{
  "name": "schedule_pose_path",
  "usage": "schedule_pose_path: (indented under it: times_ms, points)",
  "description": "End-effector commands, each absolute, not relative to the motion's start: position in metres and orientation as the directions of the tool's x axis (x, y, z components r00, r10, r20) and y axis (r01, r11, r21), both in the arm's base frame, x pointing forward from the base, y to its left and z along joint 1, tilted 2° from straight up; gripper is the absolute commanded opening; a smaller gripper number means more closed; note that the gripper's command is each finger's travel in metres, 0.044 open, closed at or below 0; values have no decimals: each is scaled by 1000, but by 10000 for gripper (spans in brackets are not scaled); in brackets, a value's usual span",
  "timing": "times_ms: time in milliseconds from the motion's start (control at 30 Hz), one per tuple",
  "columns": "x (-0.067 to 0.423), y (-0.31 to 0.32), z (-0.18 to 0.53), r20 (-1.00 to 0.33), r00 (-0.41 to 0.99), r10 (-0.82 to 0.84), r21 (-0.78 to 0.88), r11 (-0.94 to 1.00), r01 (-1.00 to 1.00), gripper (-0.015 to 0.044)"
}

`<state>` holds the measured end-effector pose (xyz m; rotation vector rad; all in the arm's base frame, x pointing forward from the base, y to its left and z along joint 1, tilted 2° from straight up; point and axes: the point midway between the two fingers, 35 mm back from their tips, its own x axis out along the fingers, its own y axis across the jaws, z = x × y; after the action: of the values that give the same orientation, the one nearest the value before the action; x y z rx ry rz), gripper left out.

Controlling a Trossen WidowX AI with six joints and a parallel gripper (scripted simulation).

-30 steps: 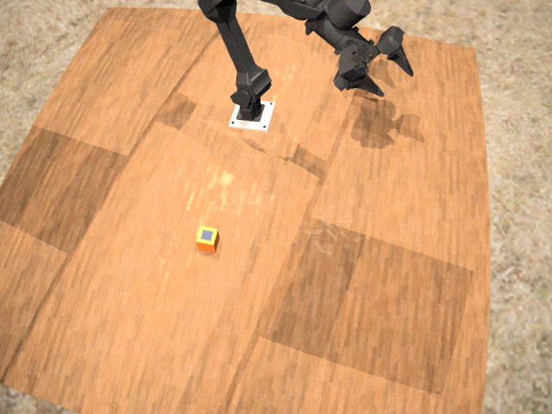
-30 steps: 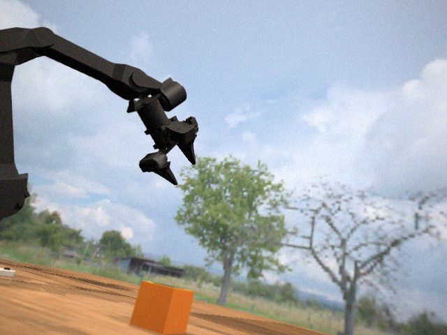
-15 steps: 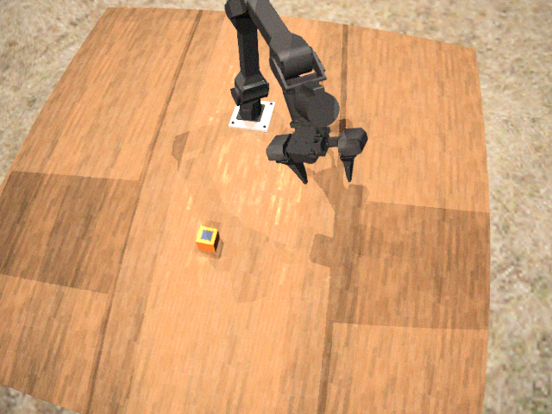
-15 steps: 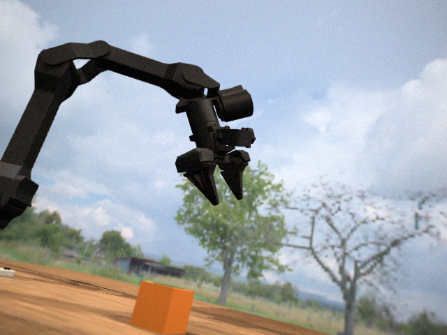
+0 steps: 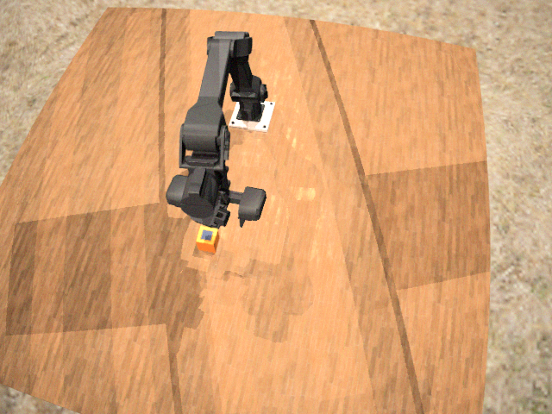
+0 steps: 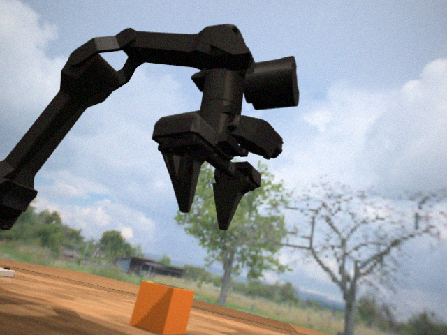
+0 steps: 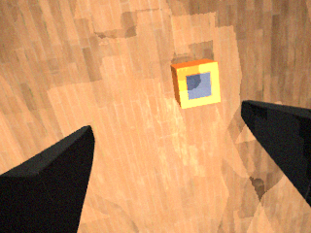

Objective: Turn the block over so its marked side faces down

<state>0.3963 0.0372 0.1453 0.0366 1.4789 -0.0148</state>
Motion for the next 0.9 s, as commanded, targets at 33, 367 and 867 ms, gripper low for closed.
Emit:
schedule_pose_path:
  times_ms: [33, 367, 867]
  points:
    - [398, -3, 133, -1000, 5, -19, -19, 1000, -5, 440]
    - [396, -2, 98, -1000, 5, -18, -18, 1000, -5, 440]
    - [397, -2, 76, -1000, 5, -19, -19, 1000, -5, 440]
